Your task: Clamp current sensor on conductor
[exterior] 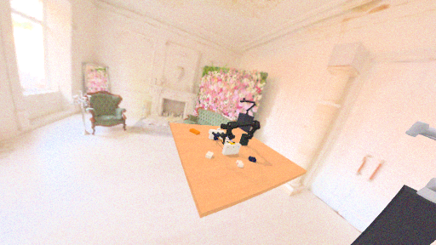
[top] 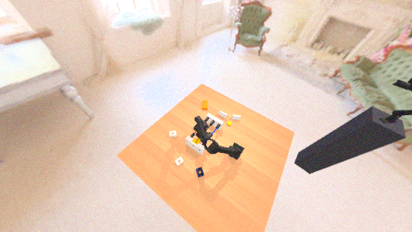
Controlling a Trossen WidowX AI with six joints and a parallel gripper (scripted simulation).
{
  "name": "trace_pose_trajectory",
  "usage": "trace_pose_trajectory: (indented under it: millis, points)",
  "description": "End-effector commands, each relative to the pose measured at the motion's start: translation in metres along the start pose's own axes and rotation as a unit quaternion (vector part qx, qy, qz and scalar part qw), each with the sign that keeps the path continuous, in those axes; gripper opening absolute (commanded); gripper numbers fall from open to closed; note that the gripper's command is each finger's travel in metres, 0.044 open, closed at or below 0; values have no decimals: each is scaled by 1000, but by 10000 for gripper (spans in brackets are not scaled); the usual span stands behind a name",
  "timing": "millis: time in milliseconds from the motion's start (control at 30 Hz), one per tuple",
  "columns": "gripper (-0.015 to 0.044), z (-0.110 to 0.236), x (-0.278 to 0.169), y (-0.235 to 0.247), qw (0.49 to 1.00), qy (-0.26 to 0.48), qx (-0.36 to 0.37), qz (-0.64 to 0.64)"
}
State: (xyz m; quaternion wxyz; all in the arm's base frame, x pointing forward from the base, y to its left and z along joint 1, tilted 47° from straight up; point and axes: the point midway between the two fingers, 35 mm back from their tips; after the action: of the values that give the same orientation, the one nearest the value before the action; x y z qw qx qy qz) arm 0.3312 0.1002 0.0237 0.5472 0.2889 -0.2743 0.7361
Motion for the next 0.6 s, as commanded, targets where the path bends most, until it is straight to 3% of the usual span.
trace_pose_trajectory:
  millis: [0,333,567]
  points:
    - [0,-4,0,0,1000,0,0,0]
    - [262,0,0,0,1000,0,0,-1]
    - [265,0,0,0,1000,0,0,-1]
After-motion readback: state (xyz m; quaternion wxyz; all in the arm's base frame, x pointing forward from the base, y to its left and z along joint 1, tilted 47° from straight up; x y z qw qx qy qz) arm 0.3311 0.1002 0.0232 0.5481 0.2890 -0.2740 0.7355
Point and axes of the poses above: the point midway between the two fingers, 35 mm back from their tips, its own z axis back along the fingers, its own y axis across the jaws, x = y × z, and after that the axes turned 7 degrees about z, right-handed
